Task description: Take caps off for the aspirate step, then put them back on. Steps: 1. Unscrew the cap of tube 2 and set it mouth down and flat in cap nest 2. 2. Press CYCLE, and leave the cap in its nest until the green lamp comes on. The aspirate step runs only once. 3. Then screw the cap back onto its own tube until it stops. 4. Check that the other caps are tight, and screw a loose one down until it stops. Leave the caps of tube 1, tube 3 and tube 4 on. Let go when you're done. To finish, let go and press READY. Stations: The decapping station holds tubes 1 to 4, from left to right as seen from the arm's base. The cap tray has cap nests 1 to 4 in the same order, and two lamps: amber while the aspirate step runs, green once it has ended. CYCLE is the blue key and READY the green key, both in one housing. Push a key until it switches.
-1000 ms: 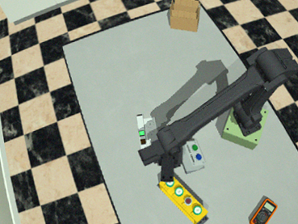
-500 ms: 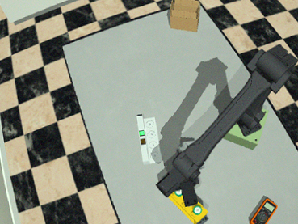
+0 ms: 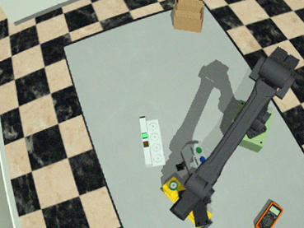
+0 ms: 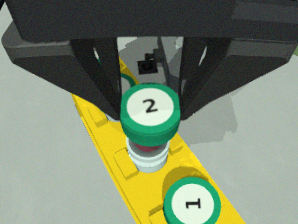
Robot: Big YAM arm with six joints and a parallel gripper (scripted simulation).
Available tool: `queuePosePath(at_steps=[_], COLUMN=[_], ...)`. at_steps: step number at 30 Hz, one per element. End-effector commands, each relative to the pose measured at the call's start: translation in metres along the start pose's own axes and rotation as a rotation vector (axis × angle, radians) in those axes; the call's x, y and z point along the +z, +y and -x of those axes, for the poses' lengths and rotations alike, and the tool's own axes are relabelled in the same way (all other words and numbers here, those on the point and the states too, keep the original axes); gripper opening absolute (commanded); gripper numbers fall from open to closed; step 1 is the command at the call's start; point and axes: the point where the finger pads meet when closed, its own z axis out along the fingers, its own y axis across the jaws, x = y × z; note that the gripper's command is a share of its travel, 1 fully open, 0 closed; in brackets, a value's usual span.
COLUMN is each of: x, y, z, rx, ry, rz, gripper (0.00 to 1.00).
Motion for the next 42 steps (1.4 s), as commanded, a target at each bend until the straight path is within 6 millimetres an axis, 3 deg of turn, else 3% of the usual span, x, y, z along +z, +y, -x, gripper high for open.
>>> queuePosePath(at_steps=[1, 3, 12, 15, 42], x=[-0.008, 0.013, 0.032, 0.018, 0.026], y=[-0.010, -0.004, -0.001, -0.010, -0.005], z=[0.007, -0.002, 0.000, 0.007, -0.003], rx=[0.018, 0.036, 0.023, 0.018, 0.018], ry=[-0.015, 0.007, 0.006, -0.014, 0.001], rz=[-0.021, 0.002, 0.003, -0.020, -0.005], gripper=[0.00, 0.00, 0.00, 0.00, 0.00])
